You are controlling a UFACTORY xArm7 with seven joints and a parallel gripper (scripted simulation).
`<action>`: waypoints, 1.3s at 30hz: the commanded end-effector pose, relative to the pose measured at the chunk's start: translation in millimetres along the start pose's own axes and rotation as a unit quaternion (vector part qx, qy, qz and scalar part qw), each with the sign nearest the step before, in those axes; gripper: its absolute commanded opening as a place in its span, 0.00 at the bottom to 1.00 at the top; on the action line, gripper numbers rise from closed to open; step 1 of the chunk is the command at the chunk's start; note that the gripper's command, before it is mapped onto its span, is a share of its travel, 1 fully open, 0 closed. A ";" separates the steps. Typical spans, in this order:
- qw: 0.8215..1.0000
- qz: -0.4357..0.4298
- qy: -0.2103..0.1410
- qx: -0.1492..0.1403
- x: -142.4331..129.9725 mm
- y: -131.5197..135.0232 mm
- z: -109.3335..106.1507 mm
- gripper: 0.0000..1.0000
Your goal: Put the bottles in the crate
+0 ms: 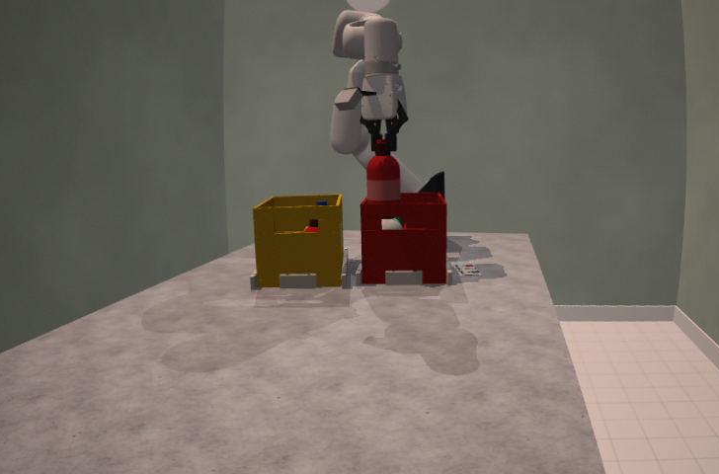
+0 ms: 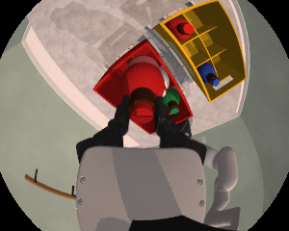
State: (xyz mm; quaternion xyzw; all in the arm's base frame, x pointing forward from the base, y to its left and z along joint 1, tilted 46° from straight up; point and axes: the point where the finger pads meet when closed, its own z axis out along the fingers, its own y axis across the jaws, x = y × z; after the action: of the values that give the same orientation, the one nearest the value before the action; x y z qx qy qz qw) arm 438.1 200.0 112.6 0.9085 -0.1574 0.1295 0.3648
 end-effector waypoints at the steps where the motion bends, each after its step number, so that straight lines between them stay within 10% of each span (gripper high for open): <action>1: 1.000 0.000 0.002 0.002 0.6 -1.1 2.4 0.00; 39: 1.000 0.000 0.002 0.002 0.7 -1.2 36.4 0.00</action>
State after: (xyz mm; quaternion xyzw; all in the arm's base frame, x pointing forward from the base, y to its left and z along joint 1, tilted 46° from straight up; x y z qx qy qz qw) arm 442.3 175.4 88.2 0.9085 -0.1574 0.1295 0.3648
